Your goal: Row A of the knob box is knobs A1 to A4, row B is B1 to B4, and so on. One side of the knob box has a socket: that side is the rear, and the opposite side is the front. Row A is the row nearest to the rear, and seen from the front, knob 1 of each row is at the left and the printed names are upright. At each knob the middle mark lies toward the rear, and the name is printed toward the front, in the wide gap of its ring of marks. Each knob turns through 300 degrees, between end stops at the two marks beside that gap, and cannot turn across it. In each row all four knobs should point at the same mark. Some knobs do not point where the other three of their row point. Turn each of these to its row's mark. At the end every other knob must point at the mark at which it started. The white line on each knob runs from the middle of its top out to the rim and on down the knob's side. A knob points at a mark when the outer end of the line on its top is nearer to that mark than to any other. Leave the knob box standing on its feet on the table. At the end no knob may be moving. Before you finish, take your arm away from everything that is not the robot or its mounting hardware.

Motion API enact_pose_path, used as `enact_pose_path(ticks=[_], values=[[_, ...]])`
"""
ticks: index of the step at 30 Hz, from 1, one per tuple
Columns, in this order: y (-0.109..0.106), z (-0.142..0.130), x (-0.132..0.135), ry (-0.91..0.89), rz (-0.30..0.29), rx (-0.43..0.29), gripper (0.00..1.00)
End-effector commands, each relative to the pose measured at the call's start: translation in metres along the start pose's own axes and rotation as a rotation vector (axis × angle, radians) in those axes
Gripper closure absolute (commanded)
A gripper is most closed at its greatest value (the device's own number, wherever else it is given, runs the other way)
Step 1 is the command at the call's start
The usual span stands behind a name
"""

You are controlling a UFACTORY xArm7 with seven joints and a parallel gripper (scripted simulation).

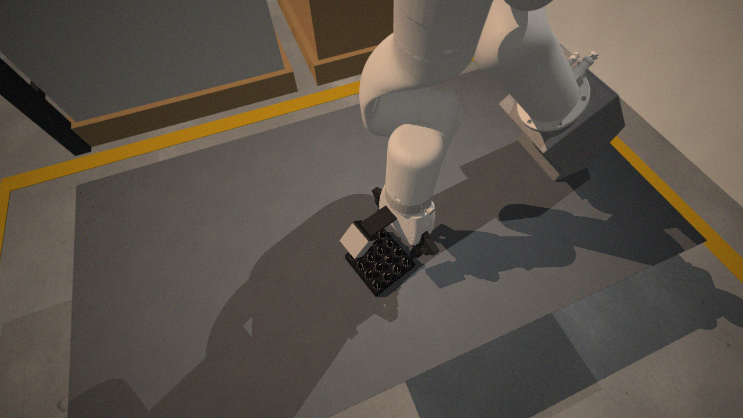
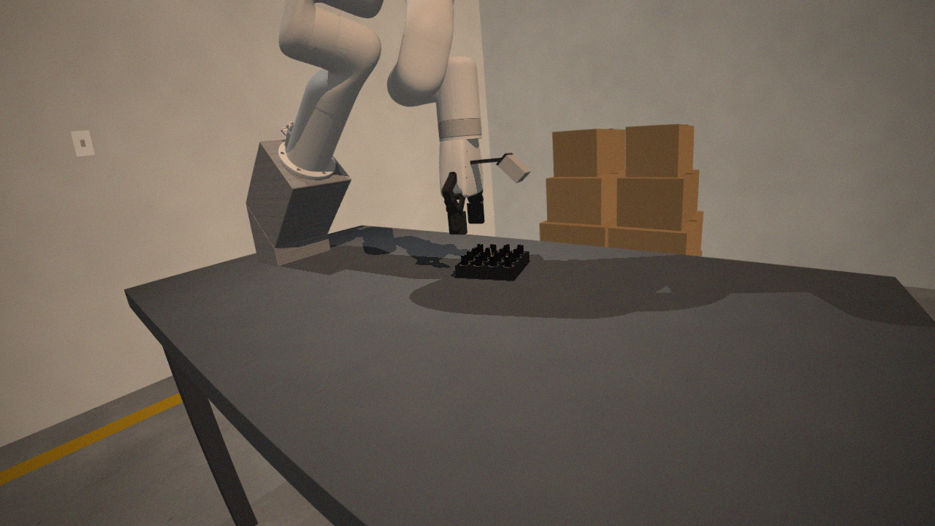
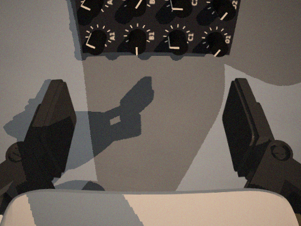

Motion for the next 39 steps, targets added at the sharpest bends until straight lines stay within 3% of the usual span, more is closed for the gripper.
enact_pose_path(ticks=[1, 39], values=[[-0.0002, 0.0005, 0.0001, 0.0, 0.0, 0.001, 0.0], [-0.0004, 0.0033, 0.0008, 0.048, -0.005, 0.003, 0.0]])
Point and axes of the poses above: the point where the finger pads meet when closed, its own y axis out along the fingers, its own x axis across the jaws, z = x × y, the point moved 2 cm from there along -y, back along the fingers, and after that the axes turned 8 degrees about -y, right-handed, at the moved point
